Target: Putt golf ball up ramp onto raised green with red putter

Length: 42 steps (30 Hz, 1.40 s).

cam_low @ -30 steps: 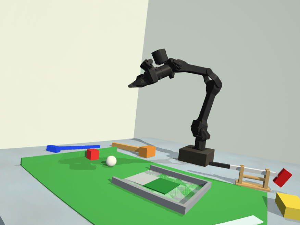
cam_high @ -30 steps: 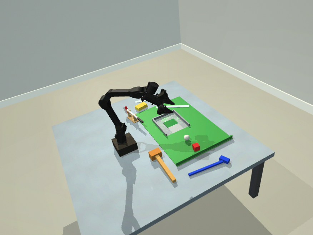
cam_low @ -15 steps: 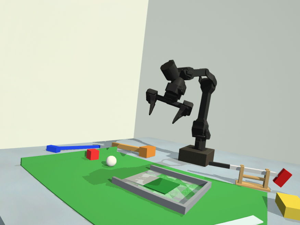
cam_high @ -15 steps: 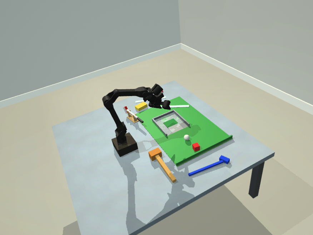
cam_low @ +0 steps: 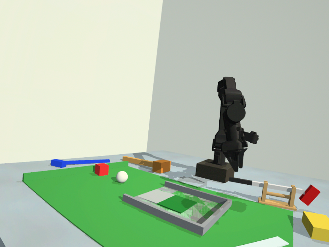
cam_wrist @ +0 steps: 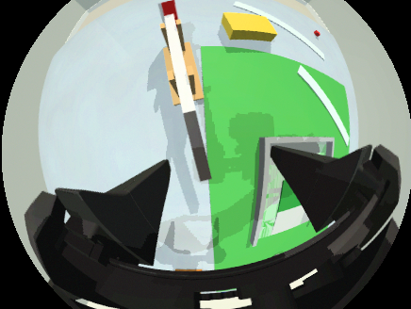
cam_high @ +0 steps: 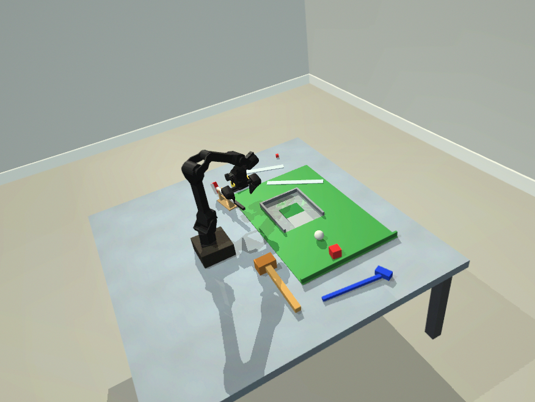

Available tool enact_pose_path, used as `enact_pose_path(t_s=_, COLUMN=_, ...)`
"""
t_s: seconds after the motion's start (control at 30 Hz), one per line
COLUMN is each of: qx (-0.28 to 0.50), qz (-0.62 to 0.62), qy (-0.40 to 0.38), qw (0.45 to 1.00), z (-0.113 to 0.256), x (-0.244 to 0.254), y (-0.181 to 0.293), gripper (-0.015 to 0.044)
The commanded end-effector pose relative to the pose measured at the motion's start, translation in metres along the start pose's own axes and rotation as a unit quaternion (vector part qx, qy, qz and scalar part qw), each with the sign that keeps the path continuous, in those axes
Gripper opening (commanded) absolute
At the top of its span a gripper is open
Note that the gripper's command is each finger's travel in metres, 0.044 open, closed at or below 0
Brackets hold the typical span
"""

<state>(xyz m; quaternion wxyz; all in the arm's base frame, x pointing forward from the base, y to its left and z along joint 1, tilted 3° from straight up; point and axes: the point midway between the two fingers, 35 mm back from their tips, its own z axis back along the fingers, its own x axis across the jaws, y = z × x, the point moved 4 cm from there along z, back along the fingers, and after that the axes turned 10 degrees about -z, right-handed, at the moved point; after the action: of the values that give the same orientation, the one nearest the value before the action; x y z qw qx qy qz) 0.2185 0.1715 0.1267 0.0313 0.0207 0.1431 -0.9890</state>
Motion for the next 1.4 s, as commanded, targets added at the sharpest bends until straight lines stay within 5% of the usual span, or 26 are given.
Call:
enact_pose_path(t_s=0.0, qx=0.005, qz=0.046, qy=-0.028, qw=0.999, z=-0.008, x=0.013, y=-0.005, gripper=0.0440)
enact_pose_path(t_s=1.37, qx=0.007, qz=0.045, qy=-0.025, qw=0.999, z=-0.072, x=0.016, y=0.016, gripper=0.0414)
